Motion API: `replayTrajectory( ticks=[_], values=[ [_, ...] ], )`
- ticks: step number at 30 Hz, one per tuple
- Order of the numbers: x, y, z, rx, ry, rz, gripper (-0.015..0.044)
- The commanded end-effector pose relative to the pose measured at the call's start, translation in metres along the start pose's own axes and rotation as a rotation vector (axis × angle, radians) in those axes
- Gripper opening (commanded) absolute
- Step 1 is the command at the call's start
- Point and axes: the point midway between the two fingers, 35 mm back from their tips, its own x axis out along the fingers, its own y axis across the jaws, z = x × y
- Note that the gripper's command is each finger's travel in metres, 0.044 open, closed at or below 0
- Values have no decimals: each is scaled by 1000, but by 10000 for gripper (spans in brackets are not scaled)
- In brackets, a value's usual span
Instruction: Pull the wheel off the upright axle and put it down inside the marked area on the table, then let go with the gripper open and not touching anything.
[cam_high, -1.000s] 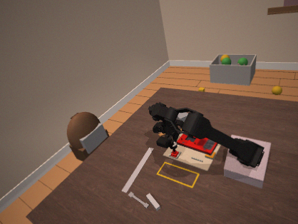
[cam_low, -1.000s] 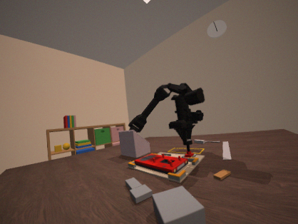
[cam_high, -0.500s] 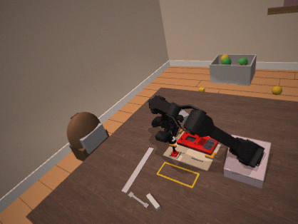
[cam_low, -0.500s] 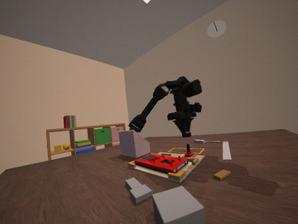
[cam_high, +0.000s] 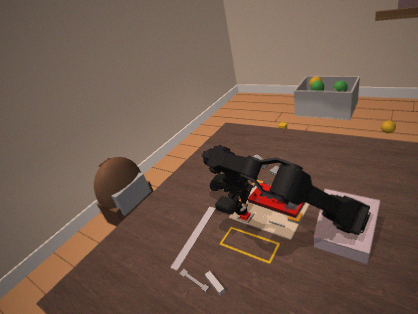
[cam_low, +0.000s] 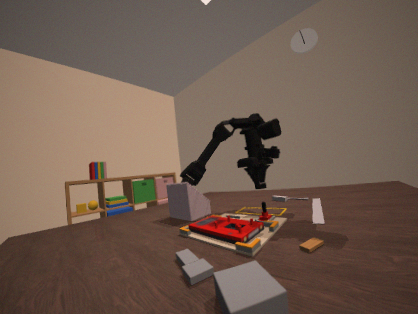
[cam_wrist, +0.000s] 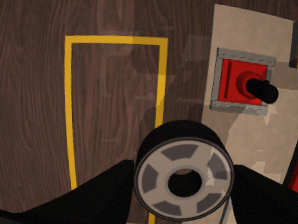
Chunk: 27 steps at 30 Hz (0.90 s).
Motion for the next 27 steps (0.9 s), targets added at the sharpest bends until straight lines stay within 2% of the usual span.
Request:
replayTrajectory(
  ticks=[1, 13, 27],
  values=[
    [0, 14, -11, 4, 5, 4, 0],
    [-1, 49, -39, 3, 5, 8, 0],
    [42, 49, -36, 2, 5, 6, 0]
  ],
)
